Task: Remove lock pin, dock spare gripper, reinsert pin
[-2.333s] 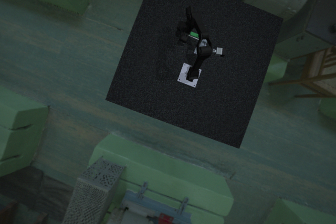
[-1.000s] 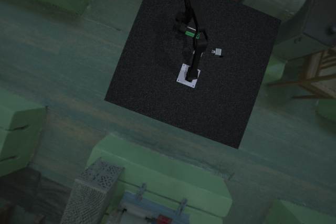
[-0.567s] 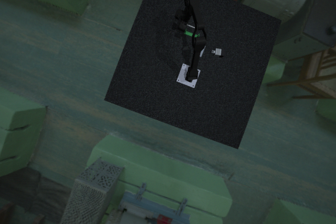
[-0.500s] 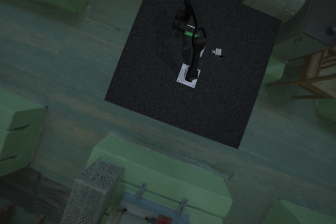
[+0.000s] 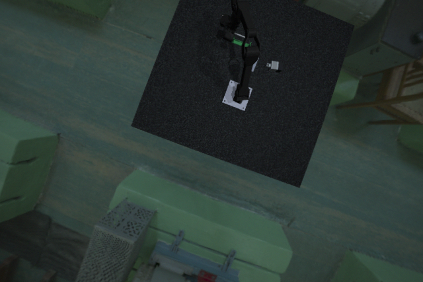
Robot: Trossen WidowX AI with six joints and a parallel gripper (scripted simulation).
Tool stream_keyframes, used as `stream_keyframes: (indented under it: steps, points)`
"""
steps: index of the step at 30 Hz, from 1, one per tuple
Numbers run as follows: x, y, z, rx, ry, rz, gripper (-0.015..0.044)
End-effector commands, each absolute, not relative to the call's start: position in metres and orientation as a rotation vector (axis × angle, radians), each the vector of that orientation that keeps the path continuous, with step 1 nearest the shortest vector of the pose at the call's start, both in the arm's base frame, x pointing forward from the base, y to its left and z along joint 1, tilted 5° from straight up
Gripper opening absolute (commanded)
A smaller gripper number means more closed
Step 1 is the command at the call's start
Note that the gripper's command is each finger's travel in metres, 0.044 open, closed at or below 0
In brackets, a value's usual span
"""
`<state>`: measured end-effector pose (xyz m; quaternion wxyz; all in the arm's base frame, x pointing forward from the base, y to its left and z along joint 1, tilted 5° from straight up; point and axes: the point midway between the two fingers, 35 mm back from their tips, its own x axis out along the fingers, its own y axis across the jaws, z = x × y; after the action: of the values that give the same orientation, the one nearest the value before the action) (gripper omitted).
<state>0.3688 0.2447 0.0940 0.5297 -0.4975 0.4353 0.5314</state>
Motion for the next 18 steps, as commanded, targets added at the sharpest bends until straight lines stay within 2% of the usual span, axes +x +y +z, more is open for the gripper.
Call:
stream_keyframes:
  steps: [1, 18]
  points:
    - [0.369, 0.244, 0.087, -1.191, 1.039, 1.273, 0.0]
    - [0.37, 0.242, 0.061, -1.192, 1.031, 1.27, 0.0]
